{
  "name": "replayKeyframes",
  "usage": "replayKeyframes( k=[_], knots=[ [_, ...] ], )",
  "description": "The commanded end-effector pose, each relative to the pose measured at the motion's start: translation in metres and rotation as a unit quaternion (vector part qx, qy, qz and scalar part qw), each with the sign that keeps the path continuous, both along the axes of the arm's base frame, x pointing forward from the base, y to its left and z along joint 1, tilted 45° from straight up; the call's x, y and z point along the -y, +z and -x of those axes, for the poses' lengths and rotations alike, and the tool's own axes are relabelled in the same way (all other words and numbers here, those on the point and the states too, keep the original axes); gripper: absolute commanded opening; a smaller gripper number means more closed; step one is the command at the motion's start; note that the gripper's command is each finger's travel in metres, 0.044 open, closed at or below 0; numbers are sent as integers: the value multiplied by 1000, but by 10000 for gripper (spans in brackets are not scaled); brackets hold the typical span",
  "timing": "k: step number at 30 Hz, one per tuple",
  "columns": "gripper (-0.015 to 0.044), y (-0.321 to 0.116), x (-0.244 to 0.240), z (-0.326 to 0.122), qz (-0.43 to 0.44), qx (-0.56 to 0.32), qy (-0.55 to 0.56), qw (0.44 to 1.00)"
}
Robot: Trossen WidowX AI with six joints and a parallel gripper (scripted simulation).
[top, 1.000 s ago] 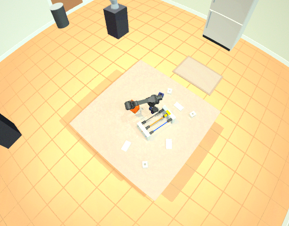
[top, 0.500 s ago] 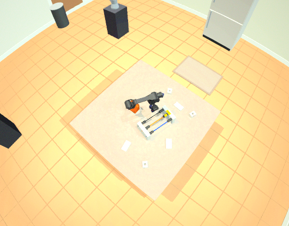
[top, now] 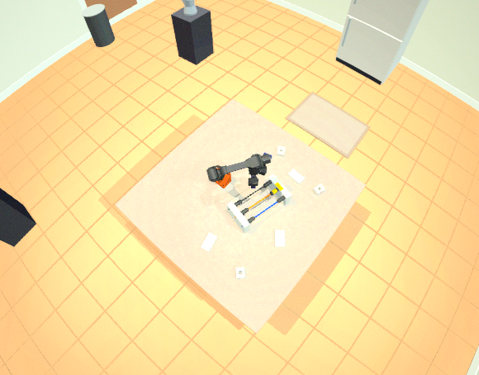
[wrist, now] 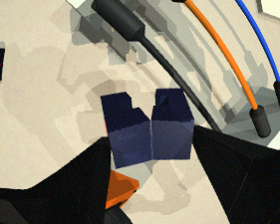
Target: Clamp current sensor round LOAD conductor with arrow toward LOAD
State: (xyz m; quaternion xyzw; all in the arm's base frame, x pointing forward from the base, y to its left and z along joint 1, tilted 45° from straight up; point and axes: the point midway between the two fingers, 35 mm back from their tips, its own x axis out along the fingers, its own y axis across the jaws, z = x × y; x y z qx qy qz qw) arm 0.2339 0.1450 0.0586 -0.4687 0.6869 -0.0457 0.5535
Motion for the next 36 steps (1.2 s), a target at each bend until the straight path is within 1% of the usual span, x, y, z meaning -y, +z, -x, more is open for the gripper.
replayKeyframes(
  k=[1, 9, 18, 27, 36],
  knots=[
    [0, 1, 1, -8, -5, 72, -58, 996],
    [0, 3, 4, -19, -17, 186, -157, 970],
    [0, 5, 8, -31, -33, 310, -264, 913],
    [0, 7, 12, -44, -52, 423, -363, 829],
    [0, 10, 16, -56, -74, 523, -452, 719]
  ],
)
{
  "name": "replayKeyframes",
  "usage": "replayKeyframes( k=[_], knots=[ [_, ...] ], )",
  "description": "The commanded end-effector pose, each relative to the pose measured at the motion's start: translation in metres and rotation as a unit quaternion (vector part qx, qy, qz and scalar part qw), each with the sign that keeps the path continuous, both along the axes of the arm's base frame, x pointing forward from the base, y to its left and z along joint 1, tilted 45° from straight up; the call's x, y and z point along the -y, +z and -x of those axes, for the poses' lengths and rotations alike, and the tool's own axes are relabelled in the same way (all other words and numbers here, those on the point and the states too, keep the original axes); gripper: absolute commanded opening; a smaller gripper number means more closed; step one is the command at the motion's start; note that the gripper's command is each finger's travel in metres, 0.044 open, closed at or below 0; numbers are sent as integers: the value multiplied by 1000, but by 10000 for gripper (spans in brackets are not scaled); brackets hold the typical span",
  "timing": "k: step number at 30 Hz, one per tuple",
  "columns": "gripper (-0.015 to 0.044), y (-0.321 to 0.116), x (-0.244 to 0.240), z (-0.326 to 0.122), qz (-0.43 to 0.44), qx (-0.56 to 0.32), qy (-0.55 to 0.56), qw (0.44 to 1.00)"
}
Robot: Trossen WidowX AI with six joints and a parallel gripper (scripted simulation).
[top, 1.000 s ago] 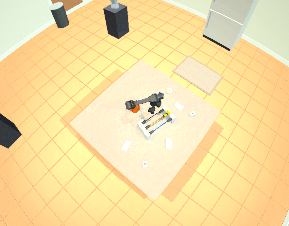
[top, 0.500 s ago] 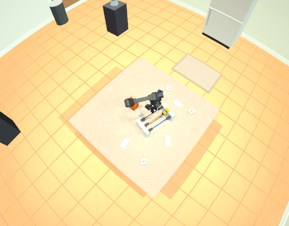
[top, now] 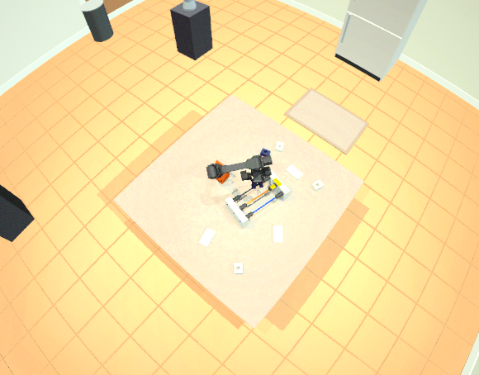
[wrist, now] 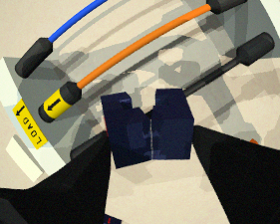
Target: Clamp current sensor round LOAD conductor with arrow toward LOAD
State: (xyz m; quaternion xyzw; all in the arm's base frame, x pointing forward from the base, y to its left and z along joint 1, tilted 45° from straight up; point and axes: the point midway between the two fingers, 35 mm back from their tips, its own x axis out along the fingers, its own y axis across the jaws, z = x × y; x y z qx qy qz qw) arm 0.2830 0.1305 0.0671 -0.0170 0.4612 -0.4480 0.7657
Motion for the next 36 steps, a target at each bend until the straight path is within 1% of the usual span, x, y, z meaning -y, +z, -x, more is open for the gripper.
replayKeyframes(
  k=[1, 12, 24, 36],
  knots=[
    [0, 2, 2, -8, -13, 74, -57, 996],
    [0, 6, 8, -22, -48, 234, -188, 953],
    [0, 12, 16, -37, -90, 394, -316, 859],
    [0, 7, 21, -40, -92, 402, -323, 852]
  ],
)
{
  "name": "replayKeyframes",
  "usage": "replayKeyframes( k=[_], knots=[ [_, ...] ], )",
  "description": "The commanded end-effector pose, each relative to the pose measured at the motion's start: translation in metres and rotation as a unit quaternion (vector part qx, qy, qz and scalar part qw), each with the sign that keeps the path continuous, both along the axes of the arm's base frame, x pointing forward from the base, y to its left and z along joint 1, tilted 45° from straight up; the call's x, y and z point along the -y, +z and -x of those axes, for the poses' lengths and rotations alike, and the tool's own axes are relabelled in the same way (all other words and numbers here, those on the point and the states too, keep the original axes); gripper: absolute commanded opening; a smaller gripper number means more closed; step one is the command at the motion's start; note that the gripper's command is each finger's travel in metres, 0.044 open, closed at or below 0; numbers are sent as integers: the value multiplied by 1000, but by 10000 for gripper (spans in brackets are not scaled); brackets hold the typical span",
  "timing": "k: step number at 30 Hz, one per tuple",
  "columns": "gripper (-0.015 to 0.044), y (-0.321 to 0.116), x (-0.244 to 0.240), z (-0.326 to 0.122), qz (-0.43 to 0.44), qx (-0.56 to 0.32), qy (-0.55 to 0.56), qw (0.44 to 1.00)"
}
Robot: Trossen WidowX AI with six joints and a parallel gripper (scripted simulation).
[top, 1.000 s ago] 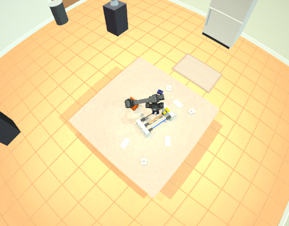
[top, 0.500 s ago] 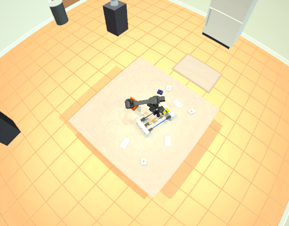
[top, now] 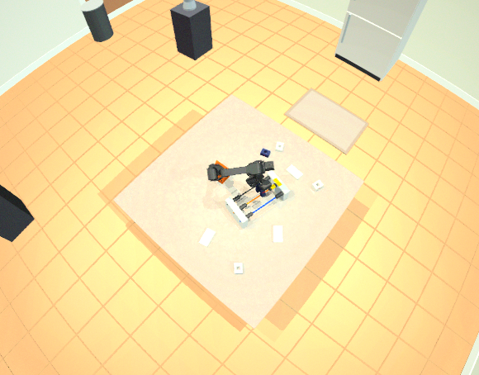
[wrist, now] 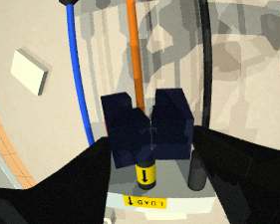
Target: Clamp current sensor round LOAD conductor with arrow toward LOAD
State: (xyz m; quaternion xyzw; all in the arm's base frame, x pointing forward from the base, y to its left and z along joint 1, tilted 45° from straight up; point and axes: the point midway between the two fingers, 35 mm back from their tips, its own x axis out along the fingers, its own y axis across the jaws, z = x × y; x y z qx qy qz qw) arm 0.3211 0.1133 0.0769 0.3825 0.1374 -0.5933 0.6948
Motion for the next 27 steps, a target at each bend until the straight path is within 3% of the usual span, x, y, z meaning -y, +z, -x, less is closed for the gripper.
replayKeyframes(
  k=[1, 27],
  knots=[
    [0, -4, 5, -3, 1, 5, -2, 1000],
    [0, -30, 35, -13, 2, 6, -3, 1000]
  ],
)
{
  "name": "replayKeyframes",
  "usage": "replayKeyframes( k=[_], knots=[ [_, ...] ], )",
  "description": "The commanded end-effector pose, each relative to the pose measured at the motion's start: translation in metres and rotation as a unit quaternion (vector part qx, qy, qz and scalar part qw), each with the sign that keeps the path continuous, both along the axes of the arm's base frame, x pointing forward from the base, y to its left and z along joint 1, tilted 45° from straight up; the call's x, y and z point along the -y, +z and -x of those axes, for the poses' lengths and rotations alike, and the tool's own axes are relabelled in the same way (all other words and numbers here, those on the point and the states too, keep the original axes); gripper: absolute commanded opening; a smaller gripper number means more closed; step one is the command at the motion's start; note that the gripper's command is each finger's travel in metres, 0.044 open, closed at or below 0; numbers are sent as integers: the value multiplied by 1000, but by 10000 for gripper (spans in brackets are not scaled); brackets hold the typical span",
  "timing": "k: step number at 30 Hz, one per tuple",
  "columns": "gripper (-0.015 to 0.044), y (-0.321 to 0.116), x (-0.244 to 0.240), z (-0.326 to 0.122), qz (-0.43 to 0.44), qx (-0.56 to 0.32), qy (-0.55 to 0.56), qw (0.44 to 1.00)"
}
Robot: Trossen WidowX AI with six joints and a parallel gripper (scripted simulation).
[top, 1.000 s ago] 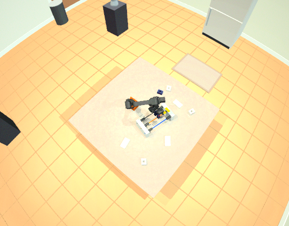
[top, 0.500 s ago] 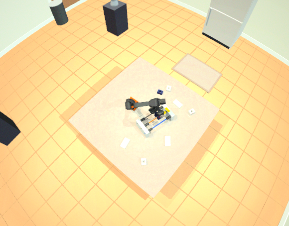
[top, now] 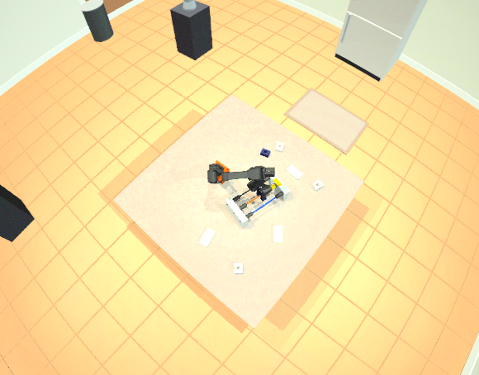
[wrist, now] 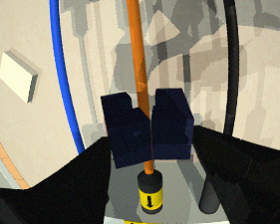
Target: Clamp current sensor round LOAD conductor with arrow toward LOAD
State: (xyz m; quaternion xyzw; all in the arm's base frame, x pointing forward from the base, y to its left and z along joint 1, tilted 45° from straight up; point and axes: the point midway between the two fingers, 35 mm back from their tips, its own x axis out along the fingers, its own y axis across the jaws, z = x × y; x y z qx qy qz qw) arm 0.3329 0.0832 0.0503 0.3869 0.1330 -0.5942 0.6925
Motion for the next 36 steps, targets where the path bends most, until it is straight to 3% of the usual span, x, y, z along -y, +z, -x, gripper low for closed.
replayKeyframes(
  k=[1, 36],
  knots=[
    [0, -4, 7, -2, 3, 1, 2, 1000],
    [0, -3, 4, -1, 0, 0, 0, 1000]
  ],
)
